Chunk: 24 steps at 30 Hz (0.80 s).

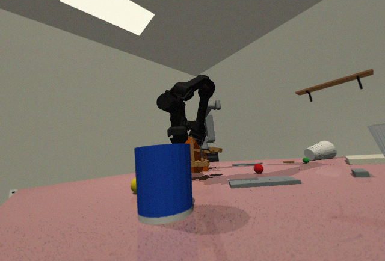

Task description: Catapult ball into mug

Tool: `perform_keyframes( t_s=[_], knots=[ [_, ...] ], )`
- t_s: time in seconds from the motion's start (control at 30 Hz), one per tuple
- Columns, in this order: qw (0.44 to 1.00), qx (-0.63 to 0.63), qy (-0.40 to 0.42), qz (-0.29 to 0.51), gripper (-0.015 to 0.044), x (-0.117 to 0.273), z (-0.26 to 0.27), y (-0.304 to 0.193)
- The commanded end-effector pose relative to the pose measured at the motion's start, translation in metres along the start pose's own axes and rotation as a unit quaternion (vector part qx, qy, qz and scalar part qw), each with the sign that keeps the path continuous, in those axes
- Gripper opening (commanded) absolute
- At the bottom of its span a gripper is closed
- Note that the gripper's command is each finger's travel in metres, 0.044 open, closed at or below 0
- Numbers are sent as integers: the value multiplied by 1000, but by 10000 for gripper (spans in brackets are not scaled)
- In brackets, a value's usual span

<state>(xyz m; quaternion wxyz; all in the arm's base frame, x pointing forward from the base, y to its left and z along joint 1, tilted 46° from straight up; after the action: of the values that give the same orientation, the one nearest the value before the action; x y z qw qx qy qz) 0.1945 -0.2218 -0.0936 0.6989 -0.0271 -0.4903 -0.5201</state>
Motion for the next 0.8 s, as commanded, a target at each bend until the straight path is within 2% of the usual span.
perform_keyframes(
  t_s=[0.0, 0.3, 0.77],
  knots=[
    [1000, 25, -9, -2, 0, 3, -10, -10],
    [1000, 27, -9, -2, 0, 2, -13, -11],
    [1000, 27, -9, -2, 0, -20, -15, -10]
  ],
)
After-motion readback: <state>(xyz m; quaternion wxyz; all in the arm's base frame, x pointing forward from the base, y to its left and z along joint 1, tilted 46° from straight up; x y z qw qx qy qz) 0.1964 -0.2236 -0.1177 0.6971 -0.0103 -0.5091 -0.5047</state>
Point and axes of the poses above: the point midway between the two fingers, 35 mm back from their tips, its own x axis back along the fingers, its own z axis across the jaws, y = z × x, the point moved 8 cm from there along x, back along the fingers, and after that the axes turned 6 degrees about -x, right-handed, at the moved point
